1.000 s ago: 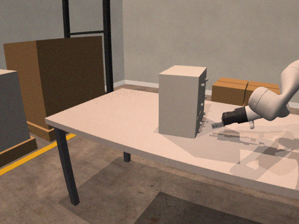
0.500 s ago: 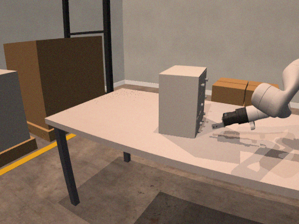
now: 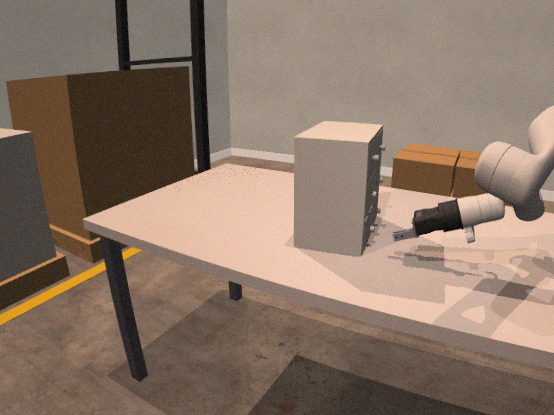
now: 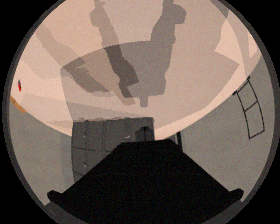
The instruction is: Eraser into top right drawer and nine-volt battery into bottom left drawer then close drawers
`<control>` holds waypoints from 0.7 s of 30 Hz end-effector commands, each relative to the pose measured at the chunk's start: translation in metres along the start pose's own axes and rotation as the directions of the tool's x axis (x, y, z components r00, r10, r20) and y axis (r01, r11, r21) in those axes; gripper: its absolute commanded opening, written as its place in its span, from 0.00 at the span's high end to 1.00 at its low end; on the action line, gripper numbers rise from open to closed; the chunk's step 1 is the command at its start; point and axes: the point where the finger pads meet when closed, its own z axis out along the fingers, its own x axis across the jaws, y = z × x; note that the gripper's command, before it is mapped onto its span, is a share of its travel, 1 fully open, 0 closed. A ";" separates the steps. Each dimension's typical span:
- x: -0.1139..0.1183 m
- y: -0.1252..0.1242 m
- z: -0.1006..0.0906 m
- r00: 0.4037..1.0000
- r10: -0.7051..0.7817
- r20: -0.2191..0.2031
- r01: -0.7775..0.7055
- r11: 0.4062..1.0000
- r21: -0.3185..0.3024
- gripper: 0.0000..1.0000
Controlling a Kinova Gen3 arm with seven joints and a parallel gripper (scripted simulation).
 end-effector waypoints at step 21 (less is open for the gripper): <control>0.040 0.010 -0.007 1.000 0.004 0.001 -0.004 1.000 -0.009 1.00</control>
